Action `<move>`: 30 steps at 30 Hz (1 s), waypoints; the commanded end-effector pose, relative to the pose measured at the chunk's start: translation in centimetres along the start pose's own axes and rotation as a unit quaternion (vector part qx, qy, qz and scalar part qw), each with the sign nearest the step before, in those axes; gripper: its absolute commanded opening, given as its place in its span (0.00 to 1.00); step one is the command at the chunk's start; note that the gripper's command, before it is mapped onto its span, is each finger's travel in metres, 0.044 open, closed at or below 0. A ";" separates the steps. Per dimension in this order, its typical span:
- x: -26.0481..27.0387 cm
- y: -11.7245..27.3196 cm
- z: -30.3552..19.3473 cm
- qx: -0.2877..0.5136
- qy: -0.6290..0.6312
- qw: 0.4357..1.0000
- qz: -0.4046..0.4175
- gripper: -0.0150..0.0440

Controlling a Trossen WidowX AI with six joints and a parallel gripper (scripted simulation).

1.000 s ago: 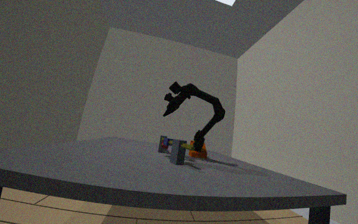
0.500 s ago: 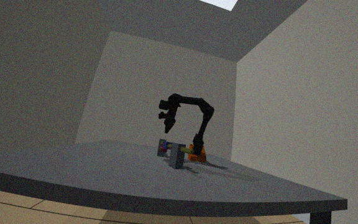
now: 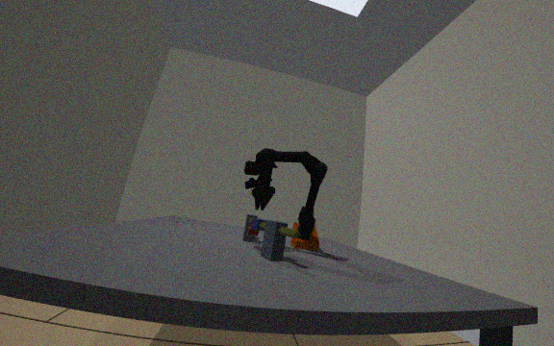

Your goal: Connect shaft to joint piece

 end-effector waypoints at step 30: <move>-1.5 -1.5 -0.2 -0.049 0.411 0.907 0.075 1.00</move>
Point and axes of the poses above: the point midway between the two fingers, 35 mm back from their tips, its own y axis back along the fingers, its own x axis across the jaws, z = x × y, the point moved 5 cm from there along y, back along the fingers, and after that the axes turned 14 degrees about -y, right-handed, at the moved point
